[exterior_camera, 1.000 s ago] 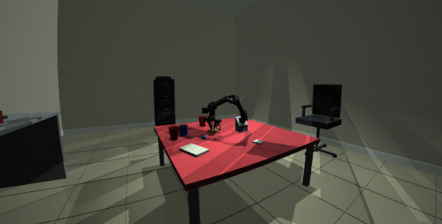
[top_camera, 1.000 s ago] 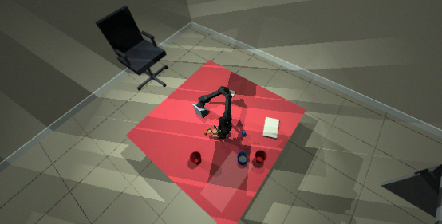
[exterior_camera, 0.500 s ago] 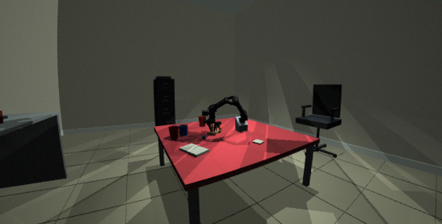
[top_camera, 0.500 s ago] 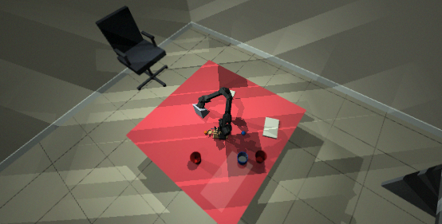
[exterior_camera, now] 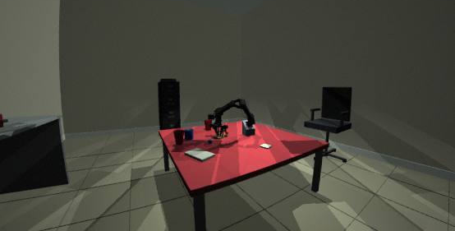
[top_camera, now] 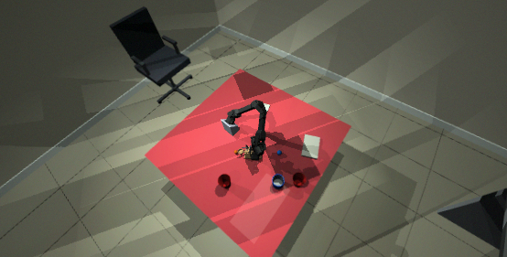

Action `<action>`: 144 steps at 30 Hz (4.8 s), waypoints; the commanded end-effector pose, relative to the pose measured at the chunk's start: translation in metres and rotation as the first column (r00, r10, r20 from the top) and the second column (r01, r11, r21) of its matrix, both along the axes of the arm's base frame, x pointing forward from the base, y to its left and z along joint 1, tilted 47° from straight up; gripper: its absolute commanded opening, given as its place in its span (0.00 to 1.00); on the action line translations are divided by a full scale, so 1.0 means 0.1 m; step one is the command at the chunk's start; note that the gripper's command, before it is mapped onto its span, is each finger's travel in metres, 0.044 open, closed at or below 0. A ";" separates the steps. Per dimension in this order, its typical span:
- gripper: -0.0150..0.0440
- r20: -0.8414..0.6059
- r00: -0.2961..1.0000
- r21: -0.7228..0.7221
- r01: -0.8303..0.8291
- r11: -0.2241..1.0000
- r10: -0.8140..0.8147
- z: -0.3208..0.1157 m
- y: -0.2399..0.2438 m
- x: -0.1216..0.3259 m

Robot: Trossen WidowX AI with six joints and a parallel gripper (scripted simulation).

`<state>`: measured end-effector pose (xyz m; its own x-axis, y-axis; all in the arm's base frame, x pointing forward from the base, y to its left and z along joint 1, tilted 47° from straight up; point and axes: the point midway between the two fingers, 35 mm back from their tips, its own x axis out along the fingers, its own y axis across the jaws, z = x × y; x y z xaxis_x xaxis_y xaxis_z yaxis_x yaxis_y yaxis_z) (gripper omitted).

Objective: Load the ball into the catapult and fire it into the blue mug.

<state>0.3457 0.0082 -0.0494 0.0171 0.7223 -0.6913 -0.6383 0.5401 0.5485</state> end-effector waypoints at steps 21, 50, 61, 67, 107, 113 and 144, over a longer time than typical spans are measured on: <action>1.00 -0.001 1.000 -0.002 0.007 1.000 -0.007 0.66 -0.70 -0.03; 1.00 0.000 1.000 -0.001 0.008 1.000 -0.008 0.14 -0.15 0.00; 1.00 0.000 1.000 0.001 0.007 1.000 -0.007 0.02 -0.02 0.00; 1.00 0.000 1.000 0.001 0.007 1.000 -0.007 -0.03 0.03 0.00; 0.25 -0.345 0.877 -0.053 0.338 0.940 -0.335 0.30 -0.37 0.01; 0.25 -0.469 0.760 -0.109 0.457 0.883 -0.451 0.25 -0.41 0.04; 0.25 -0.532 0.676 -0.148 0.518 0.842 -0.509 -0.07 -0.25 0.08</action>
